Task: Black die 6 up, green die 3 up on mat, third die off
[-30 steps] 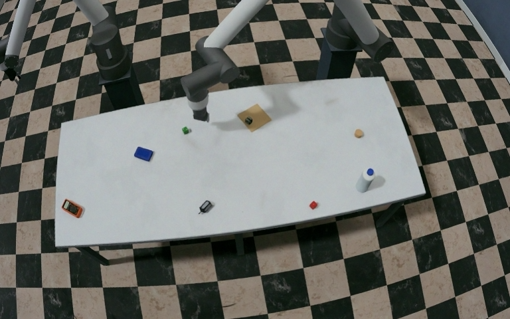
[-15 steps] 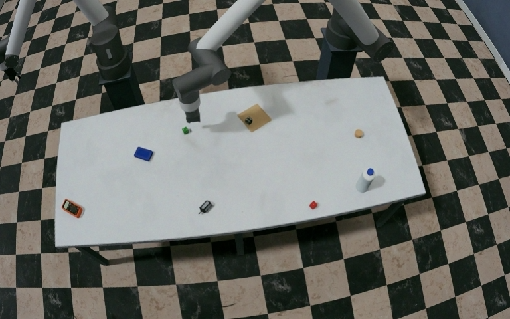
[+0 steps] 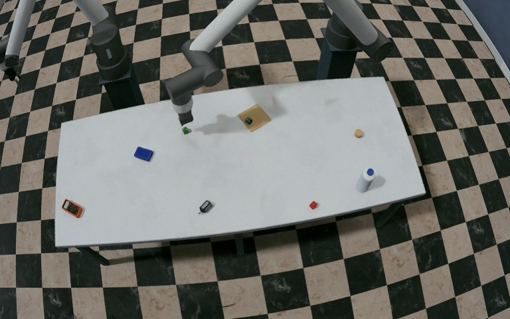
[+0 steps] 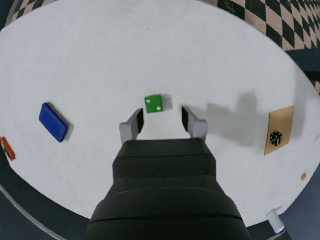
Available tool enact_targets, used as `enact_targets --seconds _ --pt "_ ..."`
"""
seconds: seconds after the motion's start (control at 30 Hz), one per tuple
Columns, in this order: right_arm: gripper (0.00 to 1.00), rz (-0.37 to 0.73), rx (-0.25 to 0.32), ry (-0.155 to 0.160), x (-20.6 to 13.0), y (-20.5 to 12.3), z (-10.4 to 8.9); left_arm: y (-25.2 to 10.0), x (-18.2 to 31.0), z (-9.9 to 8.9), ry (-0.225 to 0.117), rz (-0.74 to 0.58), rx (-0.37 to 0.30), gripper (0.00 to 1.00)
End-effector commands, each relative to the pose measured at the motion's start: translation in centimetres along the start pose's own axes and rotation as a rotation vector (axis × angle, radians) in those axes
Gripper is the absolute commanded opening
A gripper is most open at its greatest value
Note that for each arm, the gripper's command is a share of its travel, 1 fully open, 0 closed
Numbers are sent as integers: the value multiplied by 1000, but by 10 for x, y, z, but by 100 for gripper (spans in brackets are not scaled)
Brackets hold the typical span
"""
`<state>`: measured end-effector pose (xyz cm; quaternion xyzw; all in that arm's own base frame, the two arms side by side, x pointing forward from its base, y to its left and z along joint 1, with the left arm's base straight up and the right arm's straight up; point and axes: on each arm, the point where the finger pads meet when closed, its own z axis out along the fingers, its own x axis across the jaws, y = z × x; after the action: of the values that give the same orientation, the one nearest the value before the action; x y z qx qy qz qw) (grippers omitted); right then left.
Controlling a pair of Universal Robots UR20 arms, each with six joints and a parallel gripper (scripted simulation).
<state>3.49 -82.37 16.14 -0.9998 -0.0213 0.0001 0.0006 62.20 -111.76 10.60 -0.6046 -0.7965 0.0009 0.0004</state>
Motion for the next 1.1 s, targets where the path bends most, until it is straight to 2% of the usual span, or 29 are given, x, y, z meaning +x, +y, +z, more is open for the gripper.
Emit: enact_targets --seconds 0.0,0.13,0.17,1.07 --pt "100 0 -1 0 0 0 -1 -3 -14 -1 0 -110 -2 100" --pt "100 0 -1 0 0 0 -1 -3 -15 -1 0 -119 -2 100" --pt "100 0 -1 0 0 0 -1 -3 -15 -1 0 -119 -2 87" --pt "100 0 -1 0 0 0 -1 -3 -15 -1 0 -119 -2 87"
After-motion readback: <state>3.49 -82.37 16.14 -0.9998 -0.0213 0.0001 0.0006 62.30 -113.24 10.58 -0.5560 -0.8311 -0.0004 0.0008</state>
